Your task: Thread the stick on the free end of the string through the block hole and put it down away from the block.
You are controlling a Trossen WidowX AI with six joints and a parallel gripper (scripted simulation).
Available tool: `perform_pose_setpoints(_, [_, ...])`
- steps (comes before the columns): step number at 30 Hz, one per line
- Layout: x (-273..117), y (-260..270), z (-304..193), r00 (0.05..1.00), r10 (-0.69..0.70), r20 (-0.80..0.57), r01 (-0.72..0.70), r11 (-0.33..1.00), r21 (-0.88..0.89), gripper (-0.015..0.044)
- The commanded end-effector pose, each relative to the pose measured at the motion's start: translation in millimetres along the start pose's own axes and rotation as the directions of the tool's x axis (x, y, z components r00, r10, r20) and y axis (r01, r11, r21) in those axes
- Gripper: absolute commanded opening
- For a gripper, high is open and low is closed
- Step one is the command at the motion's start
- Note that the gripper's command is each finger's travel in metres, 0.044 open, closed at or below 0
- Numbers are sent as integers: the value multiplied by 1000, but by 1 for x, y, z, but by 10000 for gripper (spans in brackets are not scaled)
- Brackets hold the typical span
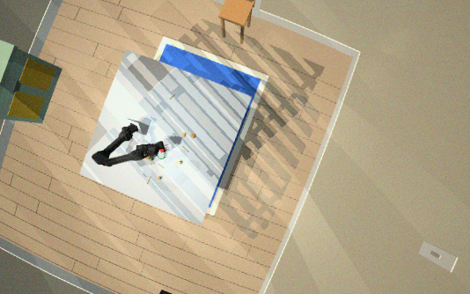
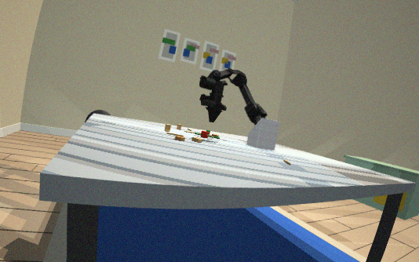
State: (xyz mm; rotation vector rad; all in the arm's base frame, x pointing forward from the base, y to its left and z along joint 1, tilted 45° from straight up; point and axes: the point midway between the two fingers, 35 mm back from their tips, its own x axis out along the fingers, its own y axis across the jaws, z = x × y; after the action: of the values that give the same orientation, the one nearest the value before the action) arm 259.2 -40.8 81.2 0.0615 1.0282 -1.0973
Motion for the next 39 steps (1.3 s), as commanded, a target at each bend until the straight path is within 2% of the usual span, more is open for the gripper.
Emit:
perform_pose_setpoints(1, [7, 0, -1, 1000, -3, -6, 3, 1000, -4, 122])
perform_pose_setpoints(39, [68, -1, -1, 1000, -4, -3, 4, 1000, -4, 122])
